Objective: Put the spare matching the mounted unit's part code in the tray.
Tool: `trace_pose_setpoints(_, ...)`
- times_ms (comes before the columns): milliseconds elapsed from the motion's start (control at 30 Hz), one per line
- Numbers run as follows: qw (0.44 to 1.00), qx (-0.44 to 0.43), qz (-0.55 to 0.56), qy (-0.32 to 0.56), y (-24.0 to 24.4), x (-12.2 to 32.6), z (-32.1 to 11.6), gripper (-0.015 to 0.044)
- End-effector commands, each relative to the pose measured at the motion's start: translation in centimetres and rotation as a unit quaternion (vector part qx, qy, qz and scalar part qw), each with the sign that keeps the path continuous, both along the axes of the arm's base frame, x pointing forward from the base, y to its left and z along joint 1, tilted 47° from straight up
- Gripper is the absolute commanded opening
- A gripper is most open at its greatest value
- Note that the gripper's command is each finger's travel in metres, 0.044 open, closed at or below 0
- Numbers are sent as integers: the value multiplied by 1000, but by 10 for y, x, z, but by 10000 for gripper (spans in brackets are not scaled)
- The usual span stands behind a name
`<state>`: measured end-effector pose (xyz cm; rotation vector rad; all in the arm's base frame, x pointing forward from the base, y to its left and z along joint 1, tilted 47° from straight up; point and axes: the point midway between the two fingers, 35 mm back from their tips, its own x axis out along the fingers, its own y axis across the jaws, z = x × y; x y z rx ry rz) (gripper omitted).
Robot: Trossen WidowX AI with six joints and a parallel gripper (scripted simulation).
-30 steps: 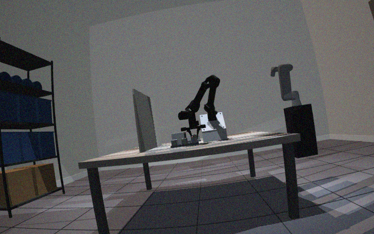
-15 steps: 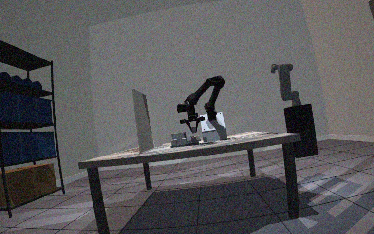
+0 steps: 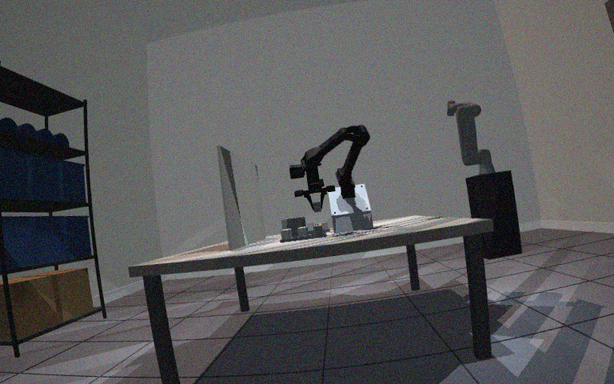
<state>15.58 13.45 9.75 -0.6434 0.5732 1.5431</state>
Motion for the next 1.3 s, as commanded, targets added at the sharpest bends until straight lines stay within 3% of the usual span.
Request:
trace_pose_setpoints(0, 1000, 2, 0, -2, -11, 1, 9, 0)
trace_pose_setpoints(500, 1000, 10, -2, -1, -37, 2, 31, 0)
trace_pose_setpoints(1267, 1000, -6, -20, 2, -82, 85, 14, 0)
